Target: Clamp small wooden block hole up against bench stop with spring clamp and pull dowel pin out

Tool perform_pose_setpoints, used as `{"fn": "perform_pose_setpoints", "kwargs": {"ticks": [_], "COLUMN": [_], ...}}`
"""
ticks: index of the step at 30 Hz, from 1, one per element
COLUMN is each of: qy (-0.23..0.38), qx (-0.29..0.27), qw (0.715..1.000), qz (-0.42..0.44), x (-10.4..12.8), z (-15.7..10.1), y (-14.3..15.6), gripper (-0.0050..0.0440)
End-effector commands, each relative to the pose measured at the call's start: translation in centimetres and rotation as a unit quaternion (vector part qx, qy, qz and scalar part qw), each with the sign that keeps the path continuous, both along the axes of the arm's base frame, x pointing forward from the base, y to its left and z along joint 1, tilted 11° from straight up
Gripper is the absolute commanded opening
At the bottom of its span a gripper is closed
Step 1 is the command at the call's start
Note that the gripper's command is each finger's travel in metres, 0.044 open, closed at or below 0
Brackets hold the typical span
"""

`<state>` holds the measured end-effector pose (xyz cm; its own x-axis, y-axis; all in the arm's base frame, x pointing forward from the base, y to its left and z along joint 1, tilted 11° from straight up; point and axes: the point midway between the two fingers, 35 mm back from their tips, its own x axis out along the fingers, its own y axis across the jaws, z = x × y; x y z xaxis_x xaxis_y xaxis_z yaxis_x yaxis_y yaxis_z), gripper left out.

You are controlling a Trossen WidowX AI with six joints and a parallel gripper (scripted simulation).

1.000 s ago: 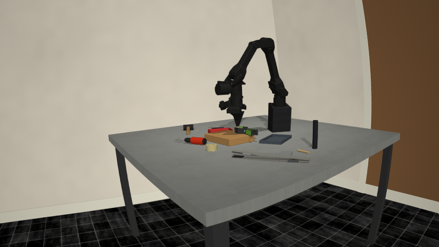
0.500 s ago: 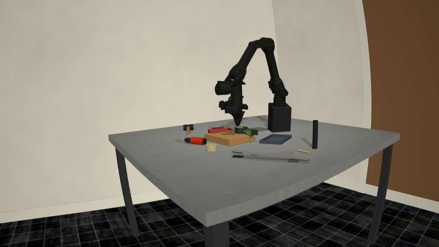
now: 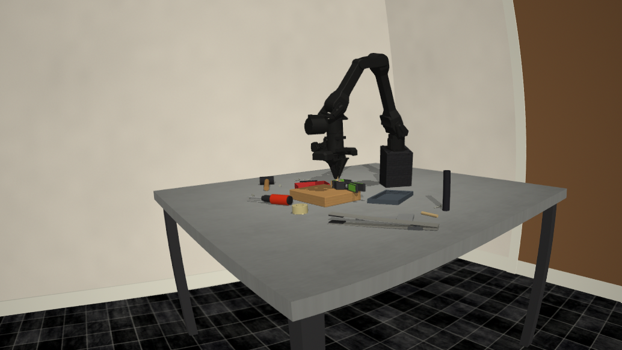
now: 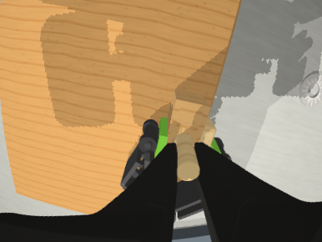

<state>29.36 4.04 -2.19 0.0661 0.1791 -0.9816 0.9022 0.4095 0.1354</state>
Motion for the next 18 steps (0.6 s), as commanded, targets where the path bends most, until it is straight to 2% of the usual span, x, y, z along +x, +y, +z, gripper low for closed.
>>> {"fn": "perform_pose_setpoints", "kwargs": {"ticks": [1,9,18], "qy": [0.011,0.029,0.054], "qx": [0.004,0.011,0.020], "qw": [0.998,0.986,0.953], "qz": [-0.067,-0.163,-0.299], "x": [0.03,0.03,0.02], "z": [0.14,0.16,0.18], "y": [-0.02,-0.02,-0.03], "gripper": [0.0000,0.0000,0.0000]}}
